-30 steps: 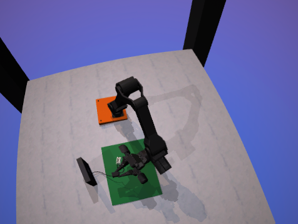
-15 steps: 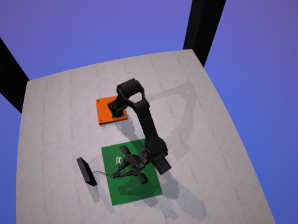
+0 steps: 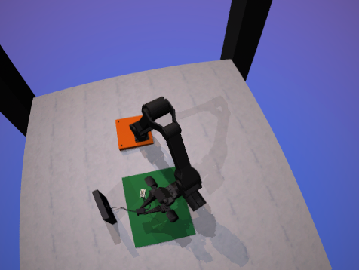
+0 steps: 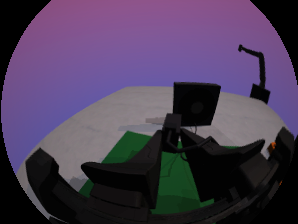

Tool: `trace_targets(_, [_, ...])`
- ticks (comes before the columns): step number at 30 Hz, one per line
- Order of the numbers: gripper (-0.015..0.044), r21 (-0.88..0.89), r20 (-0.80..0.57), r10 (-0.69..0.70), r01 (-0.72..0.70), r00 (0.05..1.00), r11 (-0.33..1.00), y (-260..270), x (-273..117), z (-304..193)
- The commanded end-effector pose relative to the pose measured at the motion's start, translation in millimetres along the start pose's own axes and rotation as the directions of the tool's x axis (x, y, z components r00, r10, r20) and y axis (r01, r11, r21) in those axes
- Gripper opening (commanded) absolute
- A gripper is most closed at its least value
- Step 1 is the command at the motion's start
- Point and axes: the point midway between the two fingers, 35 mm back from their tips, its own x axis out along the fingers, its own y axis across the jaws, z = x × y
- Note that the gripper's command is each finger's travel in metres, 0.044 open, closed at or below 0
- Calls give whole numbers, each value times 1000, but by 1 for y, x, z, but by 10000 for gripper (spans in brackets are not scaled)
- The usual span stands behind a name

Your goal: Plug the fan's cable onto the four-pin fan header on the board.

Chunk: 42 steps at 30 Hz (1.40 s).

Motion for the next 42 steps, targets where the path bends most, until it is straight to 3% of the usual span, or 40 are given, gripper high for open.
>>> trace_targets(1, [0,2,0,-1,1,1000,1000,0,1,-5])
trace_targets(42, [0,2,-1,-1,1,1000,1000,0,6,-33])
